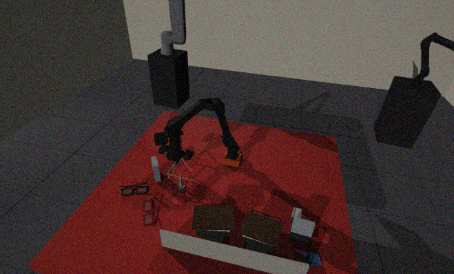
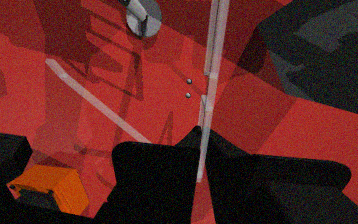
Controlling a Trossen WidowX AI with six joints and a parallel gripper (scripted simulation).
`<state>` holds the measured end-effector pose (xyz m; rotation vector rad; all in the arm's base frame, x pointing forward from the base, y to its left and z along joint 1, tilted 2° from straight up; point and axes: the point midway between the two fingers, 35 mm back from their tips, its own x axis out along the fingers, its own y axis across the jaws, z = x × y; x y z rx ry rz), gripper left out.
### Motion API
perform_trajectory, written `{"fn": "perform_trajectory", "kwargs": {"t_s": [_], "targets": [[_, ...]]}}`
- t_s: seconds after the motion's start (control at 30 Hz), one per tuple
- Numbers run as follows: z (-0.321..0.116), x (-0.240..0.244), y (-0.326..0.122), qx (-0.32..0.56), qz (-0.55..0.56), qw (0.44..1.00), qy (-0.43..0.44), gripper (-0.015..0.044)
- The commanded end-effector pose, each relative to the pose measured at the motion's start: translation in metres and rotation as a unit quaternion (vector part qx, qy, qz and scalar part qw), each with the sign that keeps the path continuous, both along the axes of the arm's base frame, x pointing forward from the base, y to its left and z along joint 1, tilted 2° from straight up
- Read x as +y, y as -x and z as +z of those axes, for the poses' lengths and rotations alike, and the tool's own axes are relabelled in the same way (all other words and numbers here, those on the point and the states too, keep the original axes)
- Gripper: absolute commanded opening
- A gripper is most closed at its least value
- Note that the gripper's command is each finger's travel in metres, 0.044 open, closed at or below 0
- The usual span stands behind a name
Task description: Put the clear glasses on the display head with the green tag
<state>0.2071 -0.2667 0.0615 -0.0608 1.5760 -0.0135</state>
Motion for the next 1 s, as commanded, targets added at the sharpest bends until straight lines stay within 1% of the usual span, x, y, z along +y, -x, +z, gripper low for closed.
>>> {"fn": "perform_trajectory", "kwargs": {"t_s": [0.0,0.8,0.97], "targets": [[0.0,0.0,0.001,0.0,0.002,1.0,0.001,0.0],[0.0,0.0,-0.008,-0.001,0.002,1.0,0.001,0.0],[0.013,0.0,-0.01,-0.001,0.002,1.0,0.001,0.0]]}}
